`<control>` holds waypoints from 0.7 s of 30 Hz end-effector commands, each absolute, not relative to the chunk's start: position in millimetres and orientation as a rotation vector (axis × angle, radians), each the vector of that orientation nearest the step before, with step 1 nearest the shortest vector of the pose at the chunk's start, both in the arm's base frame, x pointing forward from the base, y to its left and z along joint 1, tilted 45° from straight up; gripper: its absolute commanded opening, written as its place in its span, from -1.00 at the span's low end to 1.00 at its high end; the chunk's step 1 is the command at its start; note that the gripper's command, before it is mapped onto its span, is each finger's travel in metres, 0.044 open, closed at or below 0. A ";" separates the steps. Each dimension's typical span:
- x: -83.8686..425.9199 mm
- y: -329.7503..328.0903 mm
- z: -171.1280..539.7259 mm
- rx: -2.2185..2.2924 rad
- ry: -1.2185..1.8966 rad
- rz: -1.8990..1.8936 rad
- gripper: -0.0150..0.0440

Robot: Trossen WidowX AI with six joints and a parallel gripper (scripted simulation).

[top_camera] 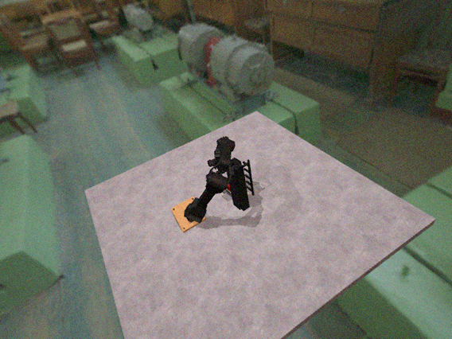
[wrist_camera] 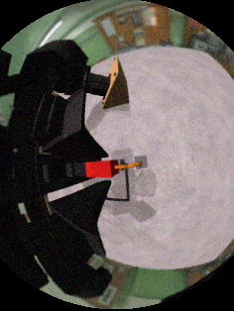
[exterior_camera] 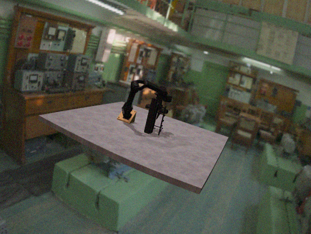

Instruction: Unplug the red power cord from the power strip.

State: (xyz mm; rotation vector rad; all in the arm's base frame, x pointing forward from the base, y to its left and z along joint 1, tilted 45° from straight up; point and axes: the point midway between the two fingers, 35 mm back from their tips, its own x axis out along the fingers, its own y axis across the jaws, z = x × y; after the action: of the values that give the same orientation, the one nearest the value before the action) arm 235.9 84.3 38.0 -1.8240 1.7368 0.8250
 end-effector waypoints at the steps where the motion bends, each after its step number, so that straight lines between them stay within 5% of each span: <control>1: 236.3 80.4 42.7 -1.830 1.733 0.826 0.05; 14: 236.5 71.7 34.4 -1.831 1.733 0.825 0.05; 18: 236.0 73.5 35.7 -1.824 1.737 0.824 -0.31; 21: 236.0 73.5 35.7 -1.824 1.737 0.824 -0.37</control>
State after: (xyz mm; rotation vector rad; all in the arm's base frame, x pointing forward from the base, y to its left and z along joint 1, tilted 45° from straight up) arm 236.4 73.2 35.4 -1.8228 1.7358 0.8217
